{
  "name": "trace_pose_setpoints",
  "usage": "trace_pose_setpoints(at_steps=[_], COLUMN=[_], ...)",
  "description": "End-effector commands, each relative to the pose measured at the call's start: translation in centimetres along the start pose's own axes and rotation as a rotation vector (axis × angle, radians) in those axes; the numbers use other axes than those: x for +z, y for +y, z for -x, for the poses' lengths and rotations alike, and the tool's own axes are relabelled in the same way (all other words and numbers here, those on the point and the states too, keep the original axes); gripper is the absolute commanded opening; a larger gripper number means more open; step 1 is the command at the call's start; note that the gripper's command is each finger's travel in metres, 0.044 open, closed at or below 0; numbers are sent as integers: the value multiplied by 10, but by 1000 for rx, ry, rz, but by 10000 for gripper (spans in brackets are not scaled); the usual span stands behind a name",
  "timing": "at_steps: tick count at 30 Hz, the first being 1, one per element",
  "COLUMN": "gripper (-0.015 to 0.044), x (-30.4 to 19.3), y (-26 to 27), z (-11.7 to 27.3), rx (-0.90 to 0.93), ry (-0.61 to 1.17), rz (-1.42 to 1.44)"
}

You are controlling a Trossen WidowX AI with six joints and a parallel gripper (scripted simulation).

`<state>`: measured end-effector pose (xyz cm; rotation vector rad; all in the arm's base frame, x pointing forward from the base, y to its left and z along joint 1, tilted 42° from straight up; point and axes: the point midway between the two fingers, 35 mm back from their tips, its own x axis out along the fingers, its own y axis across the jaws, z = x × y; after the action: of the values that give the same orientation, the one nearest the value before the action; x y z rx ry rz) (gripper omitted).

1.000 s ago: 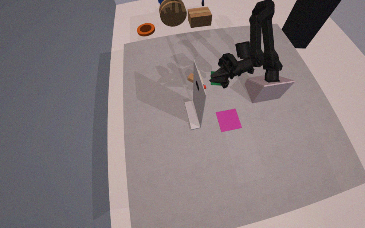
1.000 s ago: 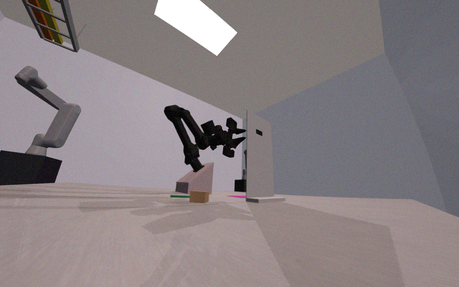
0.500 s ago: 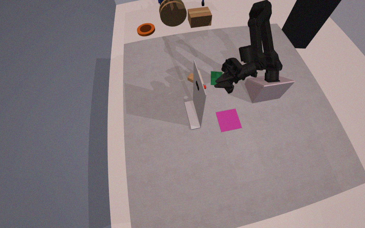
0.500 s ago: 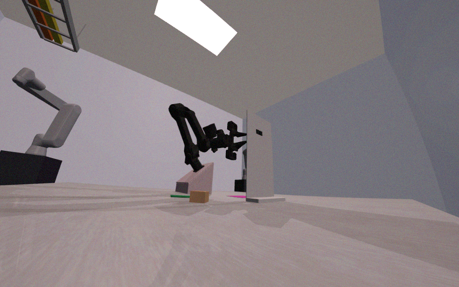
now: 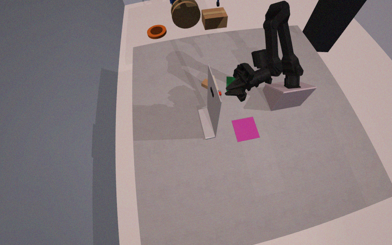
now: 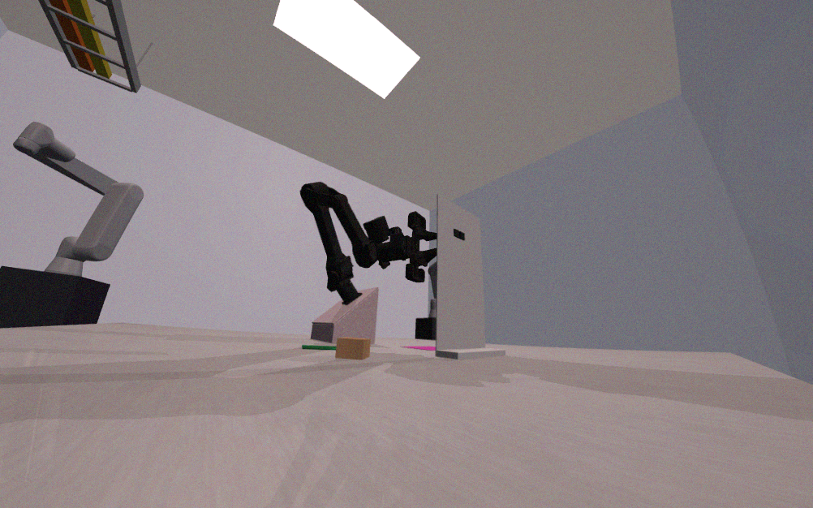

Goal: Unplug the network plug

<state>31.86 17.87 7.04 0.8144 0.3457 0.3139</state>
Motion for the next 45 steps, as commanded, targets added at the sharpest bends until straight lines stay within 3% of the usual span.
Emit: trace_pose_setpoints(at_steps=[1,19,22,33,45], gripper=[156,156,77,4,0], x=[0,8,8,8,7], y=[-1,-1,-1,-1,-1], z=[-8,-32,-32,-32,-27], rx=[-2,2,2,2,1], ry=[5,4,4,4,4], rz=[1,3,3,3,3])
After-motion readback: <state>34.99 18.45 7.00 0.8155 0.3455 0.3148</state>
